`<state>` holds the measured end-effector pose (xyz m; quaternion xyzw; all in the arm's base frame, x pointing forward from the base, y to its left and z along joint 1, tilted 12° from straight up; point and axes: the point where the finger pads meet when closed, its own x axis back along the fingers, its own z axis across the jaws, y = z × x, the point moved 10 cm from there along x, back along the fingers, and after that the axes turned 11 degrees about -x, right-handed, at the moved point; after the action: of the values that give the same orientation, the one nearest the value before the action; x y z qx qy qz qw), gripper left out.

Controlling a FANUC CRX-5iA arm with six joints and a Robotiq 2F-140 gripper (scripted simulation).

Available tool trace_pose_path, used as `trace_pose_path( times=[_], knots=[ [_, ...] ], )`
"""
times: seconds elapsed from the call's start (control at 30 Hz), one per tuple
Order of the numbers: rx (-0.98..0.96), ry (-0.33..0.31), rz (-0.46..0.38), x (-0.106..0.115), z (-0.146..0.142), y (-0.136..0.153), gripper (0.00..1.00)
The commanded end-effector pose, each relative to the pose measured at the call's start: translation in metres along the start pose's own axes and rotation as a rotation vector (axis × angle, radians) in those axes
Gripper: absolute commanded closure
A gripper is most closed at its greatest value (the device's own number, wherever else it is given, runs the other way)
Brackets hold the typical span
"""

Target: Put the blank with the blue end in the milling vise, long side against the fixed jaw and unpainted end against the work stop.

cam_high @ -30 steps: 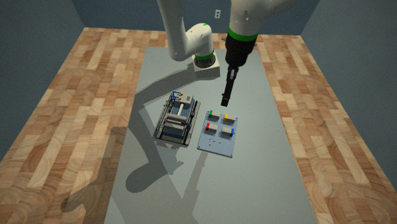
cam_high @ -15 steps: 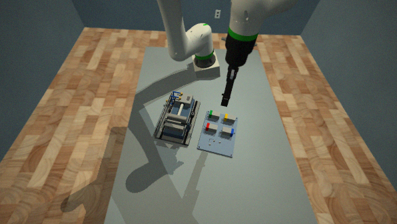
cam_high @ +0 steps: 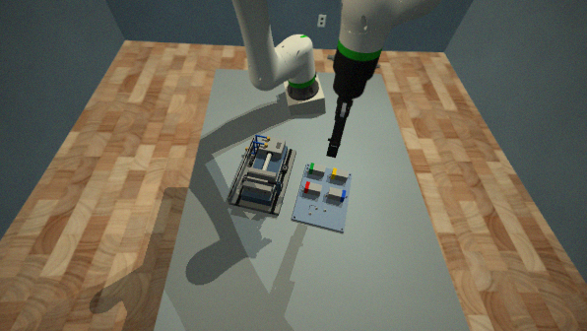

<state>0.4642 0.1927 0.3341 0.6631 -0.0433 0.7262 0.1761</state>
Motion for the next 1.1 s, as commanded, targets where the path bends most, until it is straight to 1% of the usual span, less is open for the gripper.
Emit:
trace_pose_path(
  times=[0.0, 0.47, 1.07],
  knots=[
    [0.0, 0.001, 0.001, 0.001, -0.002, -0.001, 0.0],
    [0.0, 0.001, 0.001, 0.001, -0.029, -0.017, 0.0],
    [0.0, 0.001, 0.001, 0.001, -0.025, -0.014, 0.0]
  ],
)
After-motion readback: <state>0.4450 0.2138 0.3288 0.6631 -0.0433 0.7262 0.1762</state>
